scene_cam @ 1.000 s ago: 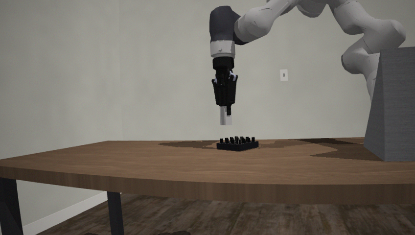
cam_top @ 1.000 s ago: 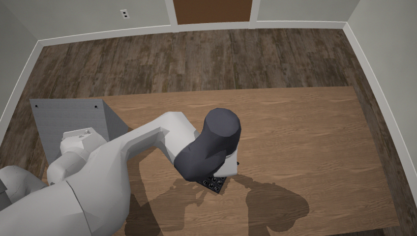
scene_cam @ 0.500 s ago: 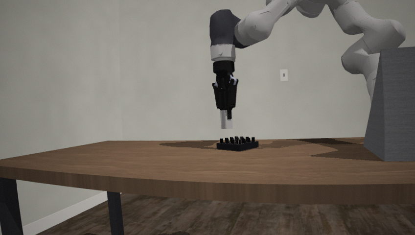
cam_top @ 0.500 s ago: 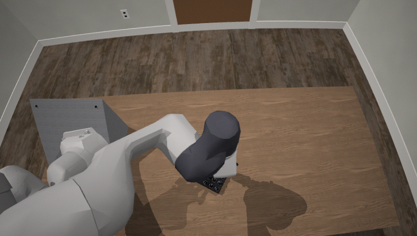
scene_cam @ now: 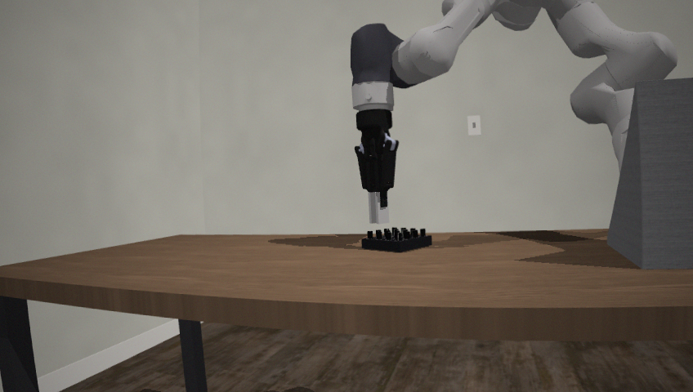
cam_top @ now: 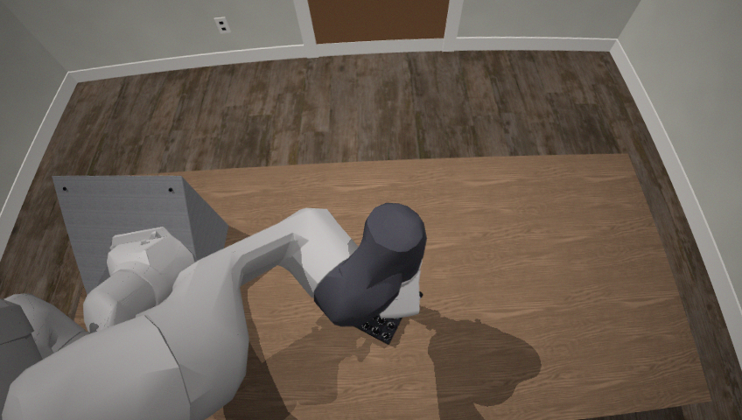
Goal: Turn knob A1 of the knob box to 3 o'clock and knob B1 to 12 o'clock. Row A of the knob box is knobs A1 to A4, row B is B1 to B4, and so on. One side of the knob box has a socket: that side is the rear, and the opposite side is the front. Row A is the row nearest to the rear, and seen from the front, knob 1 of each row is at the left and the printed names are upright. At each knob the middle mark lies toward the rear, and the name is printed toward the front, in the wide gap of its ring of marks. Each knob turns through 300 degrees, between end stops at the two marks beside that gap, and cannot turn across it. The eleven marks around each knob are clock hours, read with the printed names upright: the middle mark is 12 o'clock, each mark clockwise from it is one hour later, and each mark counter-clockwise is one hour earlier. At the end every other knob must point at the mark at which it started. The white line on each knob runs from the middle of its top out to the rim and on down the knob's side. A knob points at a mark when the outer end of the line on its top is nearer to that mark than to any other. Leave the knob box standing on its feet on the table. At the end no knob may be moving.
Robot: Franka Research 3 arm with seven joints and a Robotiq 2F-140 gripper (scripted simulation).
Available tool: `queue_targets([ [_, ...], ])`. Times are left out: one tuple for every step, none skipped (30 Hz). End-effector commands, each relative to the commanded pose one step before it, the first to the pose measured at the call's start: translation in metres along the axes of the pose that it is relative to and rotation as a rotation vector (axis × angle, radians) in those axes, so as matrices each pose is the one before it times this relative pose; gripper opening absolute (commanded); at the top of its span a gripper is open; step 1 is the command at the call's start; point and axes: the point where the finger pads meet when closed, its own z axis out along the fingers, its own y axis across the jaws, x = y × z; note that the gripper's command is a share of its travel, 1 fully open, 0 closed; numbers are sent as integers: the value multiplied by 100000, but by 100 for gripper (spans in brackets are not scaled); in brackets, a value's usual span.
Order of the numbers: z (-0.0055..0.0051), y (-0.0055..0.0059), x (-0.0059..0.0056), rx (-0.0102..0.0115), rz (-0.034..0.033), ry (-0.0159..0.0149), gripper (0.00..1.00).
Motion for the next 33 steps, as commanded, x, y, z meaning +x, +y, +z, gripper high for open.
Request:
queue_targets([
  [509,-120,-77,227,752,-431,12],
  [93,2,0,0,0,0,12],
  [87,2,0,0,0,0,12],
  [80,2,0,0,0,0,12],
  [73,1,0,0,0,0,12],
  [67,1,0,0,0,0,12],
  [0,0,0,0,0,0,12],
  [0,0,0,0,0,0,12],
  [60,1,0,0,0,0,12],
  [53,1,0,0,0,0,12],
  [47,1,0,0,0,0,12],
  [40,1,0,0,0,0,12],
  [34,1,0,0,0,0,12],
  [28,1,0,0,0,0,12],
  [22,1,0,0,0,0,12],
  [17,0,0,0,0,0,12],
  [13,0,0,0,0,0,12],
  [8,0,0,0,0,0,12],
  [5,0,0,0,0,0,12],
  [2,0,0,0,0,0,12],
  [1,0,0,0,0,0,12],
  [0,0,0,0,0,0,12],
  [0,0,0,0,0,0,12],
  [0,0,0,0,0,0,12],
  [0,0,0,0,0,0,12],
  [0,0,0,0,0,0,12],
  [0,0,0,0,0,0,12],
  [0,0,0,0,0,0,12],
  [0,0,0,0,0,0,12],
  [0,0,0,0,0,0,12],
  [0,0,0,0,0,0,12],
  [0,0,0,0,0,0,12],
  [0,0,0,0,0,0,12],
])
